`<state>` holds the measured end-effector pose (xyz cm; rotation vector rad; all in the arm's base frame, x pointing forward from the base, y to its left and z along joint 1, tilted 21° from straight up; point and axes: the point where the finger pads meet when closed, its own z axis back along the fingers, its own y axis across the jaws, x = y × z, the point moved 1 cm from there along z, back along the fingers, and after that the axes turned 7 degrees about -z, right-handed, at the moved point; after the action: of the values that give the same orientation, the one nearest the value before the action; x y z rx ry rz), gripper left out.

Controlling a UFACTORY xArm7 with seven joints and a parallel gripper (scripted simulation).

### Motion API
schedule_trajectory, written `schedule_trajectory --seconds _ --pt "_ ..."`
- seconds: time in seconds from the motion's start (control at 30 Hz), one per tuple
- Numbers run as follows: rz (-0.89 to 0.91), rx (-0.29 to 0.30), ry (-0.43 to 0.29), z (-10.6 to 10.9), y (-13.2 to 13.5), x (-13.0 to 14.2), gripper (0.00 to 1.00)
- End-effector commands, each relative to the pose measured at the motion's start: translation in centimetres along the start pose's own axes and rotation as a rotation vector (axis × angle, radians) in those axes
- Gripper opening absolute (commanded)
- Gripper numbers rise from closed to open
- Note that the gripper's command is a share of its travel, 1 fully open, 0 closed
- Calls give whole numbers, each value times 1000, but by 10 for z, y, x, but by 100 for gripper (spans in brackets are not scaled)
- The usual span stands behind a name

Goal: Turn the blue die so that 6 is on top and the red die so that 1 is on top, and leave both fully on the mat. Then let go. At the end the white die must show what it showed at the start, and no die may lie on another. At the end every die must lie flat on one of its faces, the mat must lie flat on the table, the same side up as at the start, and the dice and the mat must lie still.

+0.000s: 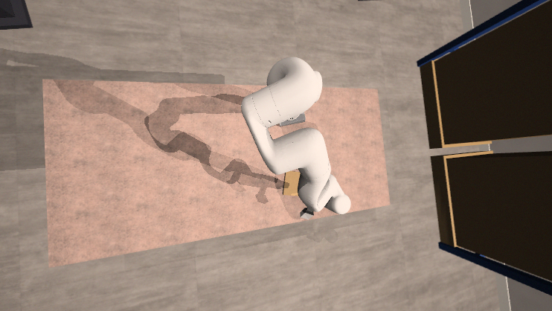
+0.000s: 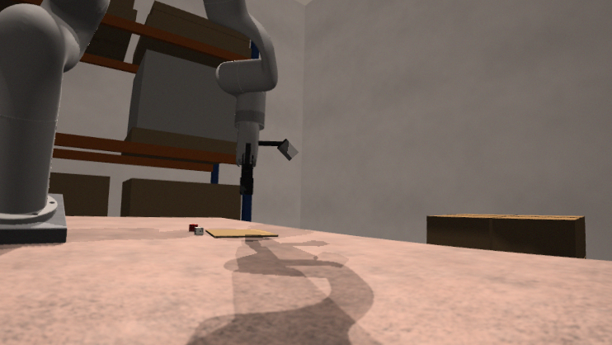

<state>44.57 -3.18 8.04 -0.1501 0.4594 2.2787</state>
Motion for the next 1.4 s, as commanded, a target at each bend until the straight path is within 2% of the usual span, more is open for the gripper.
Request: schedule_trajectory --seconds 0.0,0.27,0.33,0.37,0.7,0.97,1.1,1.27,1.37 --pt "174 -2 -1 1 -24 15 11" --pt "447 -8 2 2 -58 43 11" --pt "447 -8 2 2 -58 43 11" --pt "547 -10 3 2 -70 55 11" --pt "856 -21 8 3 -105 93 11" --pt "878 -20 15 3 -108 95 11" --pt "859 -7 75 1 -106 87 11" --pt "806 5 258 -2 -103 67 11" --pt "792 -1 314 -2 -103 63 11"
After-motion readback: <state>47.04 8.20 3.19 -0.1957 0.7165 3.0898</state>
